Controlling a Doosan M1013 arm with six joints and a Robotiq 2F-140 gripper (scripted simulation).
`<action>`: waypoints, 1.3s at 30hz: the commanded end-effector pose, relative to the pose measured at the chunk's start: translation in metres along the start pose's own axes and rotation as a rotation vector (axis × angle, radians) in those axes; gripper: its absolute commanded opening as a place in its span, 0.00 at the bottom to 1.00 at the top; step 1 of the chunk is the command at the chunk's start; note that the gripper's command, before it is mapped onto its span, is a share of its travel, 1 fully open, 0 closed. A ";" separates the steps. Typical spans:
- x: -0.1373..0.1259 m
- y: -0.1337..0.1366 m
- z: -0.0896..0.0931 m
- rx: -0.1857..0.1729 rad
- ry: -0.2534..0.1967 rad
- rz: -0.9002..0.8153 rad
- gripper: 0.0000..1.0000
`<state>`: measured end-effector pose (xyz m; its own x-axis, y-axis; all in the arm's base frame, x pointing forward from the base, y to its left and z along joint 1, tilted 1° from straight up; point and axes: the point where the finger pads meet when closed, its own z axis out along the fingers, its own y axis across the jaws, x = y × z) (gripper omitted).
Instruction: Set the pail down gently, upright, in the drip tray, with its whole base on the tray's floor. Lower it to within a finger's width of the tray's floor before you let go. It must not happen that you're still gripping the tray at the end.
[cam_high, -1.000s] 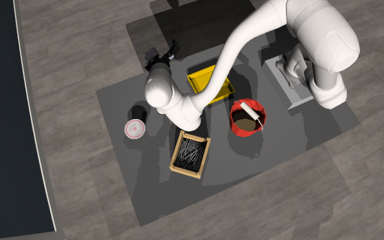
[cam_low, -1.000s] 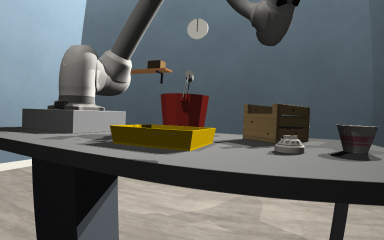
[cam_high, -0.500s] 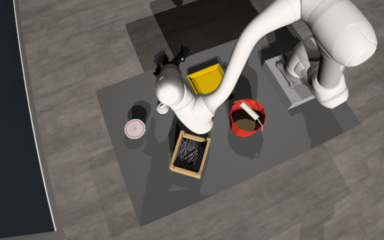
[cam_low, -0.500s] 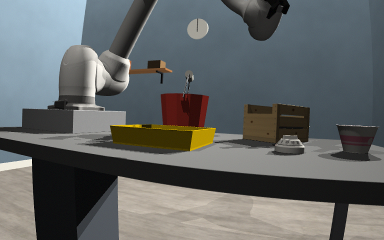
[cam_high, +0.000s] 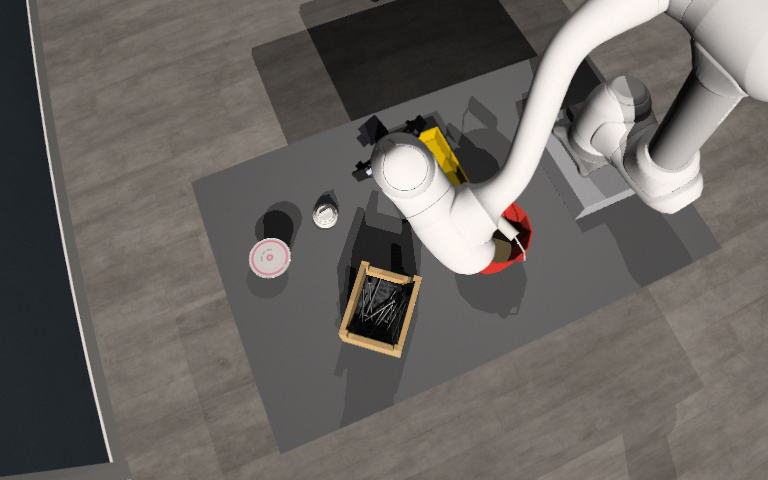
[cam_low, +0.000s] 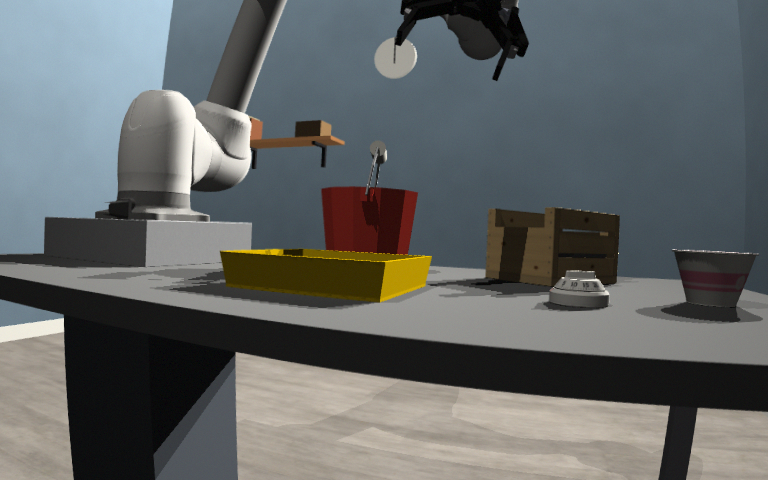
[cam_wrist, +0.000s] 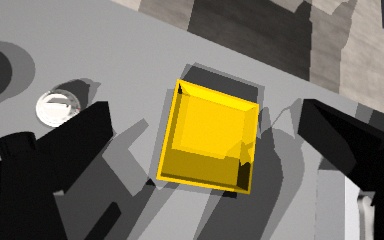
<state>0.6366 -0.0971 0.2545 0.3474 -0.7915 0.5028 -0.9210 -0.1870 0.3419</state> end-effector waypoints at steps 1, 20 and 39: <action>-0.038 0.012 -0.013 0.057 -0.065 -0.005 1.00; -0.187 0.072 -0.061 0.251 -0.336 -0.012 1.00; -0.280 0.120 -0.093 0.364 -0.525 -0.004 1.00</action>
